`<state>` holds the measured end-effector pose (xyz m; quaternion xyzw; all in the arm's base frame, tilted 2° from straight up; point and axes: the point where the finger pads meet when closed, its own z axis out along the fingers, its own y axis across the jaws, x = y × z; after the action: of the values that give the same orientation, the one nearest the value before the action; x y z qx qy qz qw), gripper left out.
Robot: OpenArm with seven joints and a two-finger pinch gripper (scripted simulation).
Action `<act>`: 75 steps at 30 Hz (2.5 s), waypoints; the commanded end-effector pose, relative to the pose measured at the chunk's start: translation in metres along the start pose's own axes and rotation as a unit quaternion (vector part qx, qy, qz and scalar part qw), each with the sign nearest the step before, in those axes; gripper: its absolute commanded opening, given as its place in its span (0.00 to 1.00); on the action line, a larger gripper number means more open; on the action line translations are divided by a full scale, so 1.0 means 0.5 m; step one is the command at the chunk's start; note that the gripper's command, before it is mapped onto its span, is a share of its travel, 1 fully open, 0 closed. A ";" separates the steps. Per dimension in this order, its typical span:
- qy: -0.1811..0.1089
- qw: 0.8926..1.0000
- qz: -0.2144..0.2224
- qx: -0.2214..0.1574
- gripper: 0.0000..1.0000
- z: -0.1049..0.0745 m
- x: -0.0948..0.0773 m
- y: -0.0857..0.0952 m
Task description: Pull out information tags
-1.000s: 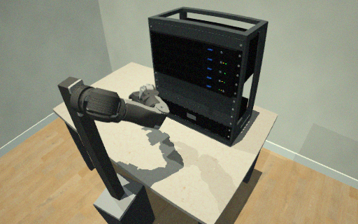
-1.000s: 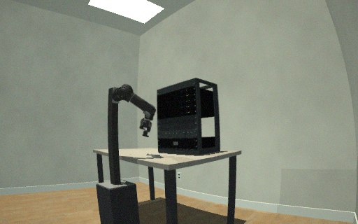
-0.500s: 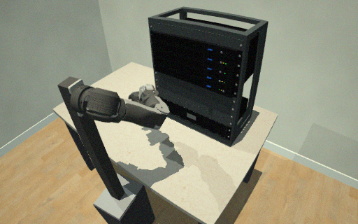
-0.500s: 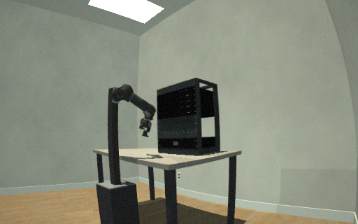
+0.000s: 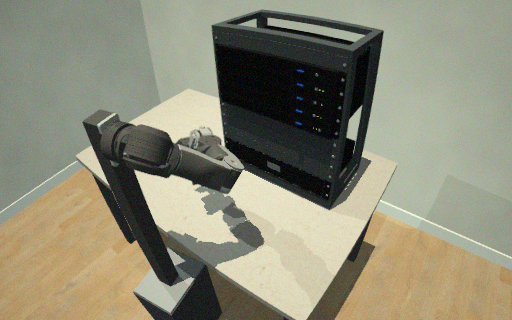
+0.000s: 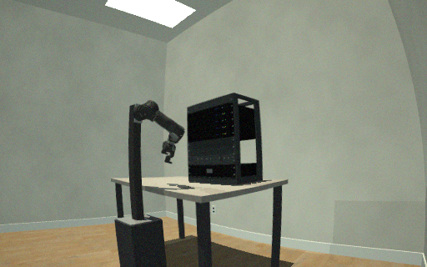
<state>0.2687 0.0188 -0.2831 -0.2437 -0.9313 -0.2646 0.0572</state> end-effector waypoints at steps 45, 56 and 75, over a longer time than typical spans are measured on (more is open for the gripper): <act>-0.117 0.892 0.310 -0.306 1.00 -0.174 -0.138 -0.068; -0.232 0.817 0.372 -0.374 1.00 -0.297 -0.201 -0.162; -0.449 0.693 0.348 -0.444 1.00 -0.561 -0.228 -0.270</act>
<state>0.2966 -0.2738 -0.1370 -0.6405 -0.4722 -0.4678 -0.3846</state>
